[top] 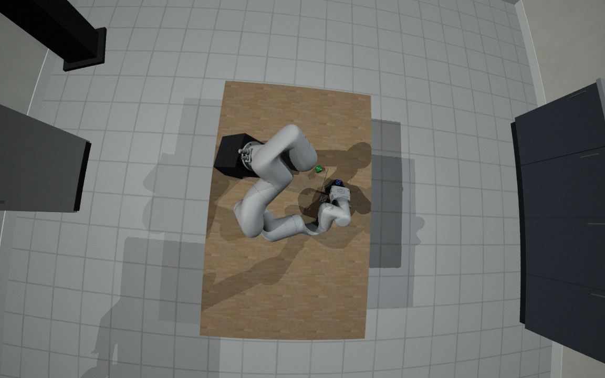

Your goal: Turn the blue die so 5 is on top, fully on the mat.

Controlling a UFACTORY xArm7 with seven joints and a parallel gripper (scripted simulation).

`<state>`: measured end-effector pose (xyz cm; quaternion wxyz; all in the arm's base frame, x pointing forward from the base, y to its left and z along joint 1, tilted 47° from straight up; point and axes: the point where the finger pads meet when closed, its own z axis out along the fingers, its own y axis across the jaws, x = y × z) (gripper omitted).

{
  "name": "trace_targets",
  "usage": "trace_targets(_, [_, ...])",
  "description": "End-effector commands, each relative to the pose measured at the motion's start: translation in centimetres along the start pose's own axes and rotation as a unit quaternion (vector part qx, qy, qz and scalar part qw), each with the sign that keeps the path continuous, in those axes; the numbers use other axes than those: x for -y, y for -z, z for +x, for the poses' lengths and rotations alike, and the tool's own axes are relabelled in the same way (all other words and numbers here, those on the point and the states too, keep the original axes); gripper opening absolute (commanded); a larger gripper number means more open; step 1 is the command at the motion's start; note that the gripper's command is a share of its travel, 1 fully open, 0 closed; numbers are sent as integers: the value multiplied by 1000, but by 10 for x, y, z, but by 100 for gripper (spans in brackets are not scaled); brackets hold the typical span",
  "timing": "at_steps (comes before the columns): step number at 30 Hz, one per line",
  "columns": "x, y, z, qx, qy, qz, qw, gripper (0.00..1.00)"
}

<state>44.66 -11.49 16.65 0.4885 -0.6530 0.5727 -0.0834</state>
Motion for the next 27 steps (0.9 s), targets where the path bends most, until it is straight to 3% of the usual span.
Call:
trace_targets(1, [1, 1, 0, 0, 1, 1, 1000, 27])
trace_targets(27, [1, -3, 3, 0, 1, 1, 1000, 27])
